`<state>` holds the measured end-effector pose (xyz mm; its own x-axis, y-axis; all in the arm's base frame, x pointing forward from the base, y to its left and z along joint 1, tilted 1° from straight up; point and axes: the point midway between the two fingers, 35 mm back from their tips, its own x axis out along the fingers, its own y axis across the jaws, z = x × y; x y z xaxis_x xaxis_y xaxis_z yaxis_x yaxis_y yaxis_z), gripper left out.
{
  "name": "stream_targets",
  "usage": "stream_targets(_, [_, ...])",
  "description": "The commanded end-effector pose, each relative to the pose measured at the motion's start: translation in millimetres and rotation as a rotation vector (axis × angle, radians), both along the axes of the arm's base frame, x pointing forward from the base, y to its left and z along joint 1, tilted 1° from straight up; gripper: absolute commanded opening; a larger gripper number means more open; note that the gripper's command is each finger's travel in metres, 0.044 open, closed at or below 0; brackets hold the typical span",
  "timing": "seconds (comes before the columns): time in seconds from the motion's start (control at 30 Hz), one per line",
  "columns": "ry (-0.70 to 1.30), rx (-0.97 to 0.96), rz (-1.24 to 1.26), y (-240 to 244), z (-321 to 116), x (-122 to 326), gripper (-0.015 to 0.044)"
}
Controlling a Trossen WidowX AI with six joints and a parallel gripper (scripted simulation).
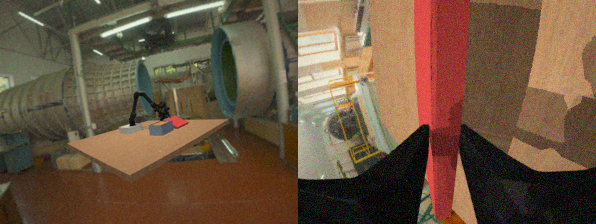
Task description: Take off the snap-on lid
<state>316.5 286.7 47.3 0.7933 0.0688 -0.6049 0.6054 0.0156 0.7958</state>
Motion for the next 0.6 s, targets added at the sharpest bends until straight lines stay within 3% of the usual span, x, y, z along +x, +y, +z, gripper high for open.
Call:
stream_targets(0.0, [0.020, -0.017, 0.003, -3.0, -11.2, -2.4, 0.0000])
stream_targets(0.57, [0.020, -0.017, 0.003, -2.9, -24.9, -2.2, 0.0000])
